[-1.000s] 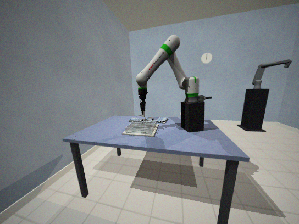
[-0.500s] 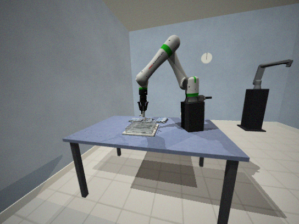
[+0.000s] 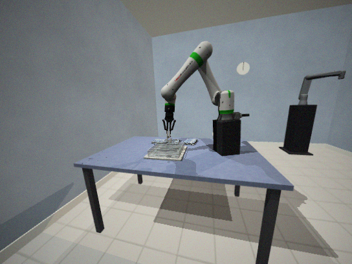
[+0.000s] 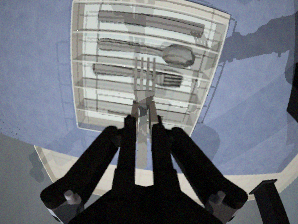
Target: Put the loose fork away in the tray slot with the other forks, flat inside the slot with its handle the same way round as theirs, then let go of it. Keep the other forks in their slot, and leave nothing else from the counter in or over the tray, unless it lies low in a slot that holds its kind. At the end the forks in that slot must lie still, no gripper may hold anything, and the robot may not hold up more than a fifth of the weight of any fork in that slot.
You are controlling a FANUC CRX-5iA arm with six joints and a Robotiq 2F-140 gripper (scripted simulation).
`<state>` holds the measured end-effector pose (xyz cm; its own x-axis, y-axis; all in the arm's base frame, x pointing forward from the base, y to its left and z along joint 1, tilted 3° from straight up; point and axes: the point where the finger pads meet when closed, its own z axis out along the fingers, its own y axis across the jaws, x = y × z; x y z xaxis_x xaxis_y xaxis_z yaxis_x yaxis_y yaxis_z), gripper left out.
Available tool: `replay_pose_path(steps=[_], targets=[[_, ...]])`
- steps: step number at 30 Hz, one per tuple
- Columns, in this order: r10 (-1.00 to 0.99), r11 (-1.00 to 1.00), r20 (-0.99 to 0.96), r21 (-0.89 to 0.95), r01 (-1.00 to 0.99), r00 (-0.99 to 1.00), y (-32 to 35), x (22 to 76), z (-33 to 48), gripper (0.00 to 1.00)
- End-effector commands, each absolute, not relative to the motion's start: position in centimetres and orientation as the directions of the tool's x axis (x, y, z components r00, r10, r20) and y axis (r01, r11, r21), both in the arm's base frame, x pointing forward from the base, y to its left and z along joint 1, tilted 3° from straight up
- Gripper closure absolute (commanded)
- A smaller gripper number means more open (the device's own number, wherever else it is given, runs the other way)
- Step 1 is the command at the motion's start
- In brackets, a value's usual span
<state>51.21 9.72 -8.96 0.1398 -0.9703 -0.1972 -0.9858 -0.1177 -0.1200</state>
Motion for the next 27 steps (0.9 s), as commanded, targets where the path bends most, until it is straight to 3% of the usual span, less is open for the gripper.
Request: replay_pose_path(steps=[1,12,15,16,27], targets=[[-0.972,0.156,-0.192,-0.082,-0.984,-0.138,9.73,51.22,-8.95,0.98],[-0.769,0.615,-0.216,0.009,-0.788,-0.602,9.73,51.22,-8.95,0.98],[-0.74,0.65,-0.214,0.017,-0.76,-0.638,9.73,51.22,-8.95,0.98],[-0.648,0.743,-0.206,0.04,-0.668,-0.733,9.73,51.21,-8.95,0.98],[-0.251,0.961,-0.167,0.077,-0.266,-0.954,9.88,51.04,-8.93,0.98]])
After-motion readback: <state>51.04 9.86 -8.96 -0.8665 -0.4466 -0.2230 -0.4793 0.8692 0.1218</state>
